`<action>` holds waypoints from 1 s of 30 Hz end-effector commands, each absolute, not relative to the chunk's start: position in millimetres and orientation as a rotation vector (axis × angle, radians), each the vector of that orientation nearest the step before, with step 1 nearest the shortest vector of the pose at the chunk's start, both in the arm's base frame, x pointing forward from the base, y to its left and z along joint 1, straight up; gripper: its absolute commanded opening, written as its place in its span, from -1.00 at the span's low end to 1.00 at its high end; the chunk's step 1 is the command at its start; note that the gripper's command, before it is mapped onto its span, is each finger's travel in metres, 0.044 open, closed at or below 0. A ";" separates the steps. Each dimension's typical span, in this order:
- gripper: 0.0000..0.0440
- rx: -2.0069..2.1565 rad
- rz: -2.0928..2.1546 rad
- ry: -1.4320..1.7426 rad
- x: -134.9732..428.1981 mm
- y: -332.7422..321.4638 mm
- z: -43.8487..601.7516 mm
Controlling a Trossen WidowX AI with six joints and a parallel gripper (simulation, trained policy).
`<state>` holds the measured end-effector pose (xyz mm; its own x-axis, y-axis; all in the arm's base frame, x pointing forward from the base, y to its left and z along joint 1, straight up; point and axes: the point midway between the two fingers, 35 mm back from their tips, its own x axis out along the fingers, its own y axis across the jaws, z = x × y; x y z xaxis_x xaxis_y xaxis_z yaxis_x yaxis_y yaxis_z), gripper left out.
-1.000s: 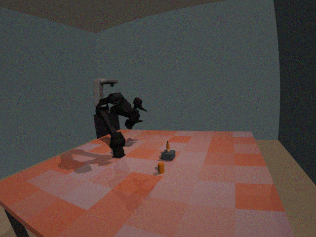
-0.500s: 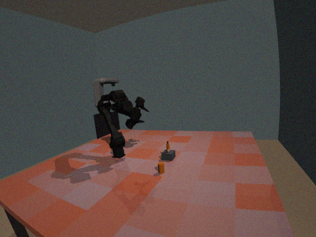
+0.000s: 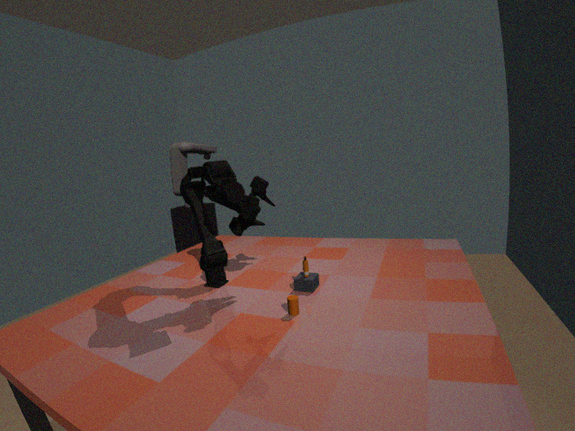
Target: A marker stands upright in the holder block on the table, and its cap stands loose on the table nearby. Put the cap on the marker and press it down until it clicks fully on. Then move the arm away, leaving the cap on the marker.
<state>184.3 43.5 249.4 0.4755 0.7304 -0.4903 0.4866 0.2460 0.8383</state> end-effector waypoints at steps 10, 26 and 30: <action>0.47 1.346 0.181 1.179 202.7 22.3 245.3; 0.46 1.276 0.116 1.220 225.5 -7.0 233.6; 0.46 1.257 0.100 1.233 230.9 -14.5 229.9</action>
<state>227.2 -10.1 230.8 0.4177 0.6560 -0.6286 0.5408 0.3764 0.7522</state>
